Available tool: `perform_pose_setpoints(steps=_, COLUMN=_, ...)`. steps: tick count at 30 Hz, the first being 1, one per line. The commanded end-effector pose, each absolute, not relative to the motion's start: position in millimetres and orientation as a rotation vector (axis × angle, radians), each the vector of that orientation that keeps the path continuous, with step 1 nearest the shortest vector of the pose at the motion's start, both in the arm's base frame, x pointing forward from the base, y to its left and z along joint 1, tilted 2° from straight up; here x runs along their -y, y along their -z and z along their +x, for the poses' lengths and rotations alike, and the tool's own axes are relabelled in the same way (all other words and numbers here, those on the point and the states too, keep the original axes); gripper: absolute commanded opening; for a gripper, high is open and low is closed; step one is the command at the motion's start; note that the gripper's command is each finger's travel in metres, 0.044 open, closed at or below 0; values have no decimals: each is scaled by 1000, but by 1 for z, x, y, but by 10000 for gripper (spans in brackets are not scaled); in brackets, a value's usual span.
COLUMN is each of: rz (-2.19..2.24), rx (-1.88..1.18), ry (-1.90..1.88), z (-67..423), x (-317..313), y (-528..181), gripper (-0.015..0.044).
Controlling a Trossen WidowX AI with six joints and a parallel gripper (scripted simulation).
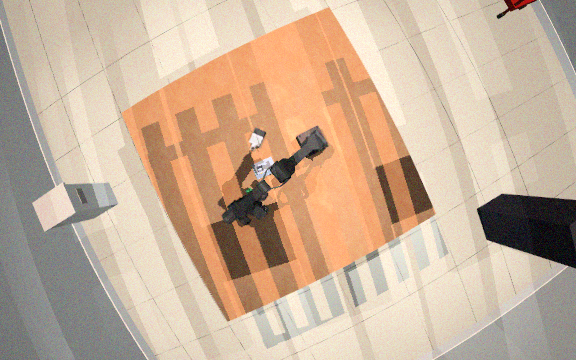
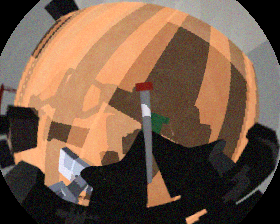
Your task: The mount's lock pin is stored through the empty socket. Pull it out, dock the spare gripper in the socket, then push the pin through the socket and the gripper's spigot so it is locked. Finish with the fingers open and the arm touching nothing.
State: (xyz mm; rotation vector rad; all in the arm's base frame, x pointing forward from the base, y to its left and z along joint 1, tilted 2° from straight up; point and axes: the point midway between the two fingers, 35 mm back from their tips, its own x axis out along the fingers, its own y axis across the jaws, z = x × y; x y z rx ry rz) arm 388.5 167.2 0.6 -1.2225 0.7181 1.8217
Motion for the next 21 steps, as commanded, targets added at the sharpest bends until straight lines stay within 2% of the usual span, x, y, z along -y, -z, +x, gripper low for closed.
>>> perform_pose_setpoints(steps=1, rz=-1222, rx=-718, ry=-1822, z=388, x=-167, y=0, gripper=0)
perform_pose_setpoints(steps=21, rz=-959, rx=-940, ry=-1643, z=396, x=-143, y=-41, gripper=0)
